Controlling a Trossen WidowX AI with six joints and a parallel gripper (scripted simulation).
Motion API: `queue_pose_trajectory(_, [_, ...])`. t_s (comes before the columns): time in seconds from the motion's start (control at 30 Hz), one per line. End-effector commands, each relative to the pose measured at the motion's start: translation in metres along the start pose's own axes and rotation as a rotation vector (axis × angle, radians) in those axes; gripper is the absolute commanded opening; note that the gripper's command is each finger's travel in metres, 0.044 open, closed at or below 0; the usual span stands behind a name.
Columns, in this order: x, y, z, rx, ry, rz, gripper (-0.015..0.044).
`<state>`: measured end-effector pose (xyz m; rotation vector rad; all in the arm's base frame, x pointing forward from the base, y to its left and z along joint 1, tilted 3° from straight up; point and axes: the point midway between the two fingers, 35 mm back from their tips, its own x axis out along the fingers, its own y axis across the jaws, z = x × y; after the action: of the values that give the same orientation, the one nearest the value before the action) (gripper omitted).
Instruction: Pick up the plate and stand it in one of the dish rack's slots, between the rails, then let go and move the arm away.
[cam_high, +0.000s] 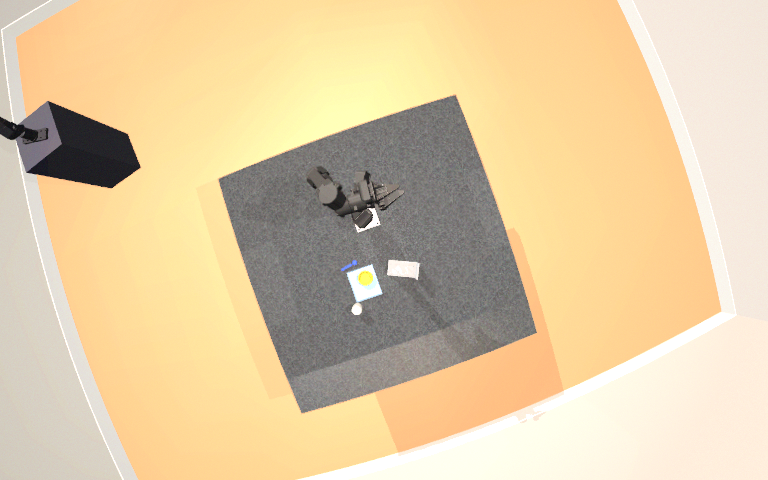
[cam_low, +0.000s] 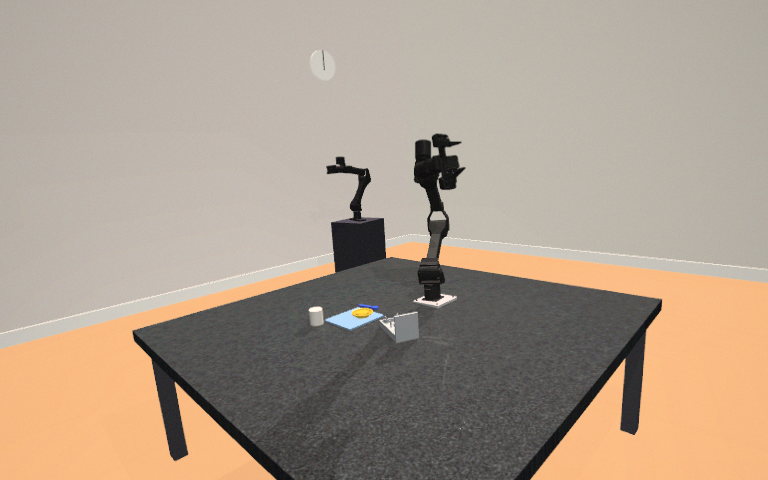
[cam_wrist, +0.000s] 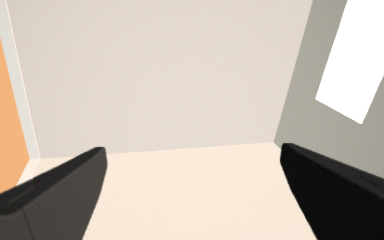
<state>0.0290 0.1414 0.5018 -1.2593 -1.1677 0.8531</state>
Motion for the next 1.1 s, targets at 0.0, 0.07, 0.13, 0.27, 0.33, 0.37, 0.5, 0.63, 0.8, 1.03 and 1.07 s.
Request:
queue_pose_trajectory(0.0, [0.009,0.015,-0.033,0.129,0.099,0.041,0.04])
queue_pose_trajectory(0.07, [0.012,0.021,-0.046,0.181,0.141,0.055,0.04])
queue_pose_trajectory(0.13, [0.014,0.027,-0.06,0.232,0.185,0.069,0.04])
queue_pose_trajectory(0.27, [0.016,0.04,-0.086,0.334,0.273,0.094,0.04])
queue_pose_trajectory(0.33, [0.016,0.047,-0.099,0.384,0.317,0.105,0.04])
queue_pose_trajectory(0.37, [0.016,0.051,-0.106,0.409,0.34,0.111,0.04])
queue_pose_trajectory(0.5, [0.014,0.066,-0.131,0.509,0.432,0.13,0.04])
queue_pose_trajectory(0.63, [0.01,0.082,-0.155,0.607,0.525,0.147,0.04])
queue_pose_trajectory(0.8, [0.001,0.103,-0.183,0.726,0.645,0.163,0.04])
queue_pose_trajectory(1.03, [-0.016,0.135,-0.219,0.89,0.818,0.178,0.04])
queue_pose_trajectory(1.07, [-0.019,0.139,-0.223,0.913,0.843,0.179,0.04])
